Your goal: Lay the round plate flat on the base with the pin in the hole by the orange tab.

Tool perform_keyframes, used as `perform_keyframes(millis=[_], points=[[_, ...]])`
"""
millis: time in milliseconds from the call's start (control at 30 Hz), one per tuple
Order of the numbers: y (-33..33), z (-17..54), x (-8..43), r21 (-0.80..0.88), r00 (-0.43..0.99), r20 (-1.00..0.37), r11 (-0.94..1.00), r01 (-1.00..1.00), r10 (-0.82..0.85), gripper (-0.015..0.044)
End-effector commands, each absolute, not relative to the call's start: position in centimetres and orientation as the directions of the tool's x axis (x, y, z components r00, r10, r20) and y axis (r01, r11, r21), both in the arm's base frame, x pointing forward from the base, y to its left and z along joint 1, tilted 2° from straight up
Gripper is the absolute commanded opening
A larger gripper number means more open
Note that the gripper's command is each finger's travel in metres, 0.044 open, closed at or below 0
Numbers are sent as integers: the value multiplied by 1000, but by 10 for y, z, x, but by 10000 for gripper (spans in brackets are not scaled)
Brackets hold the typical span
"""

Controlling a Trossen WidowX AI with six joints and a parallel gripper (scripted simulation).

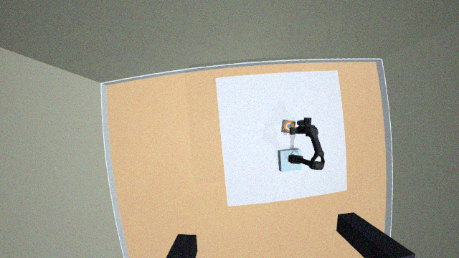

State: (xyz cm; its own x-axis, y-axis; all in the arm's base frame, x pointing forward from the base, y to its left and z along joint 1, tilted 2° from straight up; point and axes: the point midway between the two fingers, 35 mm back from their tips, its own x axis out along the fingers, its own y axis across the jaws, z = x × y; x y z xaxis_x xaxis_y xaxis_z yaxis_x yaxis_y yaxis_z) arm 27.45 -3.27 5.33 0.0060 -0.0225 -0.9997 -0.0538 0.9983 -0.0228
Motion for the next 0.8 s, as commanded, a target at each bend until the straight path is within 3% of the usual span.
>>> perform_keyframes(millis=[0, 767], points=[[-34, 50, 270, -1, -13, -1000, 997, -71, -2, 0], [-23, 2, 262, 0, -14, -1000, 997, -71, -1, 0]])
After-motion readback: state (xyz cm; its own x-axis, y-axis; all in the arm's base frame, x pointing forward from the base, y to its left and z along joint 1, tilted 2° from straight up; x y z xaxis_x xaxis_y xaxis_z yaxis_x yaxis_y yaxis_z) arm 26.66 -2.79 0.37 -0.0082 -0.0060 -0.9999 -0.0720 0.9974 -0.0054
